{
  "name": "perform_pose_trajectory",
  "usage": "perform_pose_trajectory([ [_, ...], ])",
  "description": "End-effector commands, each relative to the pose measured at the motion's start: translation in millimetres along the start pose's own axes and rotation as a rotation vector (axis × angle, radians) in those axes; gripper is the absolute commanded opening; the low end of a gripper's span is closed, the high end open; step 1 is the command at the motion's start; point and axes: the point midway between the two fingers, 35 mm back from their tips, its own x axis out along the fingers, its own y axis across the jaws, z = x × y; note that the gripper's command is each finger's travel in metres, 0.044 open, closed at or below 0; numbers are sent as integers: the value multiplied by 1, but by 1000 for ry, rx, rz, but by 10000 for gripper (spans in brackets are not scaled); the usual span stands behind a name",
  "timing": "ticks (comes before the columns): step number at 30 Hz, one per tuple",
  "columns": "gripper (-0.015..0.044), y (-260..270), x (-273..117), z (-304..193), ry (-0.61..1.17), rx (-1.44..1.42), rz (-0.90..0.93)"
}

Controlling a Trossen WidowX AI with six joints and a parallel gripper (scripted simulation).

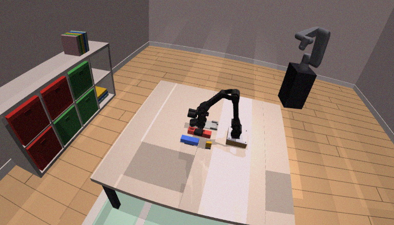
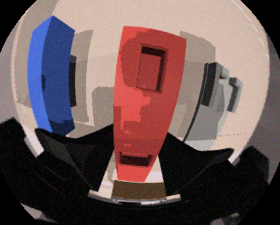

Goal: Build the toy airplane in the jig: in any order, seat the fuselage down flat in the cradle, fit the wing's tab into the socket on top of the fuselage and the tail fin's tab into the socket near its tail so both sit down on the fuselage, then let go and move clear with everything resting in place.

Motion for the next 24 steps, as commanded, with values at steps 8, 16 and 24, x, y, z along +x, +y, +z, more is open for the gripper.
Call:
perform_pose_trajectory([
  [8, 0, 0, -16, 4, -1, -5, -2],
  [16, 0, 0, -40, 8, -3, -3, -2],
  [24, 0, 0, -65, 9, -3, -2, -3],
])
